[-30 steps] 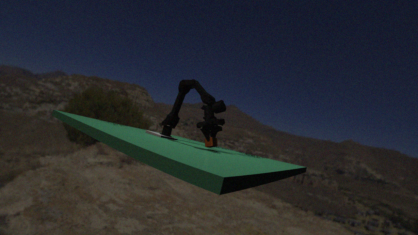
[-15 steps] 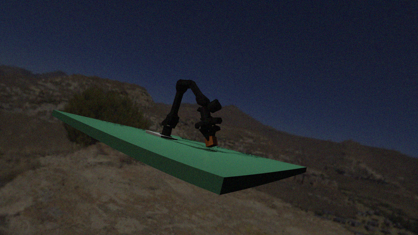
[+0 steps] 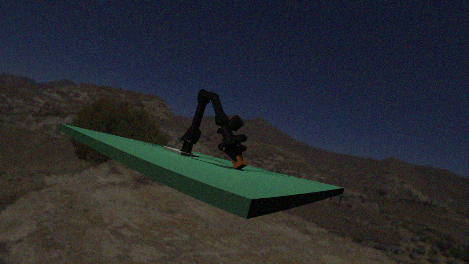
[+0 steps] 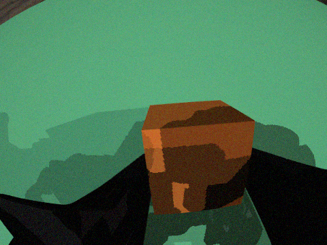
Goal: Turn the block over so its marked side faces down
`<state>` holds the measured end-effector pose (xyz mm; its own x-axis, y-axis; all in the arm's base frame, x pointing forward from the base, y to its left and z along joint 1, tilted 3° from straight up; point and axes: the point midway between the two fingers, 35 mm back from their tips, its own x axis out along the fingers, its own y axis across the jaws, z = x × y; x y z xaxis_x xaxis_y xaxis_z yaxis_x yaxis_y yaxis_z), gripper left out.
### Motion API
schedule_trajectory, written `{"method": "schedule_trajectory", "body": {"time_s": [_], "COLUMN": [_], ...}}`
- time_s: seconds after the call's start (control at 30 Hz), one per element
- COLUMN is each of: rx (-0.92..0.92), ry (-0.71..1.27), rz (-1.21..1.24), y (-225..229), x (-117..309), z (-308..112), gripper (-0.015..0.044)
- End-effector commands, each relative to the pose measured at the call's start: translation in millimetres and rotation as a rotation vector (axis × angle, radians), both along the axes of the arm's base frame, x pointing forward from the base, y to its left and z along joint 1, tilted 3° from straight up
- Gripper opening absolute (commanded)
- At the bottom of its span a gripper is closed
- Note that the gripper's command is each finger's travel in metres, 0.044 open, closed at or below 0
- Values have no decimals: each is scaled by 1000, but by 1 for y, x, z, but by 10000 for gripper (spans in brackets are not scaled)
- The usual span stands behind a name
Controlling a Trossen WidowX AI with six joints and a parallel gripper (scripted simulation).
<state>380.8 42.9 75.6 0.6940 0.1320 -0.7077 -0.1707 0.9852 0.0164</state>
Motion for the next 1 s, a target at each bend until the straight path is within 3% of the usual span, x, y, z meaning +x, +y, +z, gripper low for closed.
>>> {"method": "schedule_trajectory", "body": {"time_s": [0.0,0.53,0.97], "rx": [17,61,68], "ry": [-58,-309,-349], "rz": [-1,-4,-4], "y": [1,0,0], "x": [2,-11,-13], "z": [-4,-10,-6], "gripper": [0,0,0]}}
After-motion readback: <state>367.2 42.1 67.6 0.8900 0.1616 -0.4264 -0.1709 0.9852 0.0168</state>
